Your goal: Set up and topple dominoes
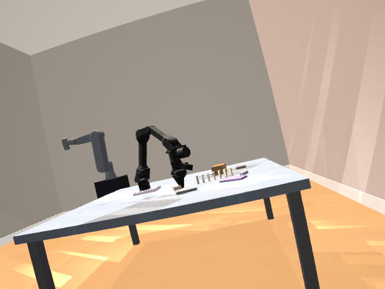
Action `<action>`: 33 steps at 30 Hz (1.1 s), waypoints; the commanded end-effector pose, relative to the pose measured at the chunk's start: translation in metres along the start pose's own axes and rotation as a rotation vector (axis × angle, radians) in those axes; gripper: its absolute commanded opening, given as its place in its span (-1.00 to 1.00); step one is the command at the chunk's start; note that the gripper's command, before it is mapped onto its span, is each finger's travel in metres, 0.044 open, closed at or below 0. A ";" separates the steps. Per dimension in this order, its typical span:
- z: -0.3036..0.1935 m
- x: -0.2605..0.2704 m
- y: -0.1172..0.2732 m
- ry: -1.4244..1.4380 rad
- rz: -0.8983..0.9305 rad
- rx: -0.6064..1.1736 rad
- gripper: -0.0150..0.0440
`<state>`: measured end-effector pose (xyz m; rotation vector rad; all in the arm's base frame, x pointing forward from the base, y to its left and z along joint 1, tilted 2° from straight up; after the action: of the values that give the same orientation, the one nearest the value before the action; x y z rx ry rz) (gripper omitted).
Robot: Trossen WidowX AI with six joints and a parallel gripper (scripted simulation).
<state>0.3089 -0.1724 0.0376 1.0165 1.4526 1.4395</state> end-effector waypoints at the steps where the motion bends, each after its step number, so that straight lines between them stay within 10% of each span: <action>1: -0.002 0.002 -0.008 0.001 0.009 0.011 1.00; 5: -0.002 0.002 -0.008 0.001 0.009 0.011 1.00; 21: -0.002 0.002 -0.008 0.001 0.009 0.011 -0.41; 33: -0.001 0.003 0.033 0.001 0.009 0.010 -0.41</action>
<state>0.3024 -0.1676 0.0420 1.0583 1.4686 1.4474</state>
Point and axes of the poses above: the point midway between the two fingers, 35 mm back from their tips, its own y axis back along the fingers, its own x axis across the jaws, z = x × y, the point moved 1 cm from there along y, back along the fingers, and after that the axes turned 8 degrees about -y, right-handed, at the moved point
